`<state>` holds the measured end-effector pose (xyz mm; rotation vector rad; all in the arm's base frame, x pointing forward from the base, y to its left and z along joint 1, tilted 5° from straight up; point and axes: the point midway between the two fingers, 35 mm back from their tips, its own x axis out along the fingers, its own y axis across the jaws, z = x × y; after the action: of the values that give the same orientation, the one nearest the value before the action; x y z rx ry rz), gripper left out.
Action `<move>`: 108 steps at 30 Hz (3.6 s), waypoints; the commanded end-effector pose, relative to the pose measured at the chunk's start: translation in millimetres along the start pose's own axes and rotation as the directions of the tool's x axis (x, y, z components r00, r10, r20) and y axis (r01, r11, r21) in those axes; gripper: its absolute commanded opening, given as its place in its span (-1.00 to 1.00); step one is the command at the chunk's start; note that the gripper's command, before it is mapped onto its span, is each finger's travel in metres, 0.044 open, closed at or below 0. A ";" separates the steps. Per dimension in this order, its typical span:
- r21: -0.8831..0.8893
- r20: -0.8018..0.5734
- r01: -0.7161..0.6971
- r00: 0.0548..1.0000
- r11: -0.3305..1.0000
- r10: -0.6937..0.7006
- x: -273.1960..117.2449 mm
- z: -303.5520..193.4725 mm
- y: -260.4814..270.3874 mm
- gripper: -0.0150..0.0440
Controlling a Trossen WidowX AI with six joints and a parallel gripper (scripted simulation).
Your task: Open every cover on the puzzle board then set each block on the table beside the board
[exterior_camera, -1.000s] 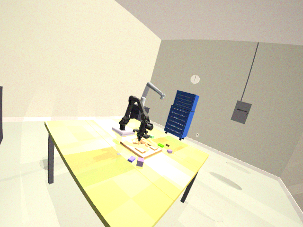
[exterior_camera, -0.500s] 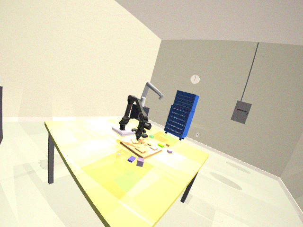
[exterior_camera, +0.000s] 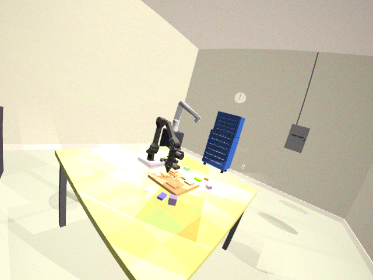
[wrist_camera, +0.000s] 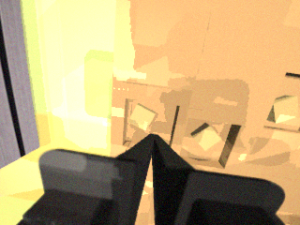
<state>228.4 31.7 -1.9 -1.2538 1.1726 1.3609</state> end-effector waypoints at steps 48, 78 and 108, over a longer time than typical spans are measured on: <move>-0.001 -0.007 -0.003 1.000 1.000 0.003 -28.6 -26.3 18.3 -0.49; 0.548 -0.006 0.003 1.000 0.837 0.000 -60.7 -59.0 -41.7 -0.49; 1.000 -0.016 0.016 1.000 0.001 -0.009 -62.0 -140.3 -129.6 -0.49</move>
<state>376.0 -89.6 47.2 -0.1096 1.6208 0.1330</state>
